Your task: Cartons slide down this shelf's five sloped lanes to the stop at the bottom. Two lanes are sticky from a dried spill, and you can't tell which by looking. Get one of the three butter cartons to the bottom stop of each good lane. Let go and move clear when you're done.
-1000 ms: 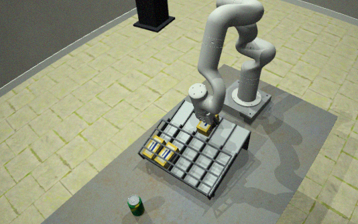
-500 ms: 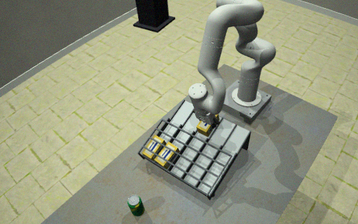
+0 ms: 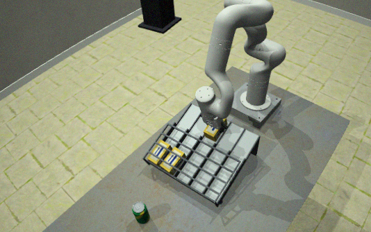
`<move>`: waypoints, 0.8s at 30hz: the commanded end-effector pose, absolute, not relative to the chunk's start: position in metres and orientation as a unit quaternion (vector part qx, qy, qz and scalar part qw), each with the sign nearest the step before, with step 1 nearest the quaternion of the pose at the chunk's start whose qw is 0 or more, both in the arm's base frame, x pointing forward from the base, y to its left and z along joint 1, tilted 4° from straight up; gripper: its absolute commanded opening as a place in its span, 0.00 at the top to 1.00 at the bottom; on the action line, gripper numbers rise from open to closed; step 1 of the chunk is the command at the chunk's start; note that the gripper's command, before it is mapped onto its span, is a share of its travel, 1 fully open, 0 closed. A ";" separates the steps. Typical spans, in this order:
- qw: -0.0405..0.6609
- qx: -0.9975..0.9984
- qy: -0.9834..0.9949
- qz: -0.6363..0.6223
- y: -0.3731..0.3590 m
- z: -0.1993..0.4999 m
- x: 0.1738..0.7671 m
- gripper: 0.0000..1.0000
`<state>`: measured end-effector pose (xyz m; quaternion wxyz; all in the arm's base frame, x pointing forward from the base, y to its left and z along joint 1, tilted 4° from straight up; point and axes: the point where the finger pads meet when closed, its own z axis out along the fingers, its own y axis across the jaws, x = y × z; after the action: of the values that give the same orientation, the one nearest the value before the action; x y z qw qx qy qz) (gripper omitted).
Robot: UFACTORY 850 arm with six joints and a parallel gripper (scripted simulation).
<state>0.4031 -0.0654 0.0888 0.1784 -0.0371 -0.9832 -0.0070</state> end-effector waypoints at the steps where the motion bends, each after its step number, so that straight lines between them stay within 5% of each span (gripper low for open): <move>1: 0.178 -0.037 -0.983 -0.007 -0.065 0.089 0.404 0.18; 24: 0.178 -0.037 -0.983 -0.007 -0.065 0.089 0.404 0.16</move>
<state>0.4031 -0.0654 0.0888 0.1784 -0.0371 -0.9832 -0.0070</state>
